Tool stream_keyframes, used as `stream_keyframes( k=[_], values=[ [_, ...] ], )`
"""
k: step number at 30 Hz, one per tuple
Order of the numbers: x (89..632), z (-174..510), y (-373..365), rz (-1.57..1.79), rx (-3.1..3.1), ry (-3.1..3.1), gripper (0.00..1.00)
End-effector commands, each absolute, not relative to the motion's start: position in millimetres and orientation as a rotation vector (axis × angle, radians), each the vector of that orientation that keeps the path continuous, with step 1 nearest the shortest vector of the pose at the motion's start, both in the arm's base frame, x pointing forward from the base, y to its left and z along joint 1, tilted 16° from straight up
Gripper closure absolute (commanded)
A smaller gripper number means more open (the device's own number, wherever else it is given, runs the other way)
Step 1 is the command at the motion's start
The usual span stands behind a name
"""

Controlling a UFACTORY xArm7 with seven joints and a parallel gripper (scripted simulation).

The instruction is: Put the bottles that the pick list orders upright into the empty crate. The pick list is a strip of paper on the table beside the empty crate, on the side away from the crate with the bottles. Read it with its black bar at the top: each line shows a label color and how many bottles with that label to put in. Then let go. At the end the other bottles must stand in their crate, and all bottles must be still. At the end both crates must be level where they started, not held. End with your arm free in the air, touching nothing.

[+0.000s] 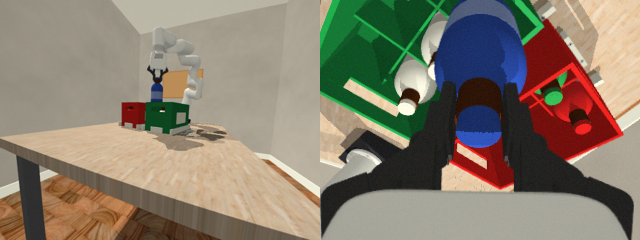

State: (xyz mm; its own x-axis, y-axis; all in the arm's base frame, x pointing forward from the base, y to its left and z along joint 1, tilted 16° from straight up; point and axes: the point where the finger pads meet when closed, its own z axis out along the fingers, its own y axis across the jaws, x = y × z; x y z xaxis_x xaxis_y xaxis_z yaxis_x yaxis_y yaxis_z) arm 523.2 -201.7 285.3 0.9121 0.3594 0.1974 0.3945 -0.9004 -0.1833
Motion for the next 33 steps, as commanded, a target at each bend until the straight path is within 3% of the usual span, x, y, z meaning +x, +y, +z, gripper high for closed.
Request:
stream_keyframes(
  k=[1,33],
  values=[
    [524,284,-202,-0.241,-2.859,-0.569,1.0],
    [528,257,-195,-0.241,-2.859,-0.569,1.0]
  ],
)
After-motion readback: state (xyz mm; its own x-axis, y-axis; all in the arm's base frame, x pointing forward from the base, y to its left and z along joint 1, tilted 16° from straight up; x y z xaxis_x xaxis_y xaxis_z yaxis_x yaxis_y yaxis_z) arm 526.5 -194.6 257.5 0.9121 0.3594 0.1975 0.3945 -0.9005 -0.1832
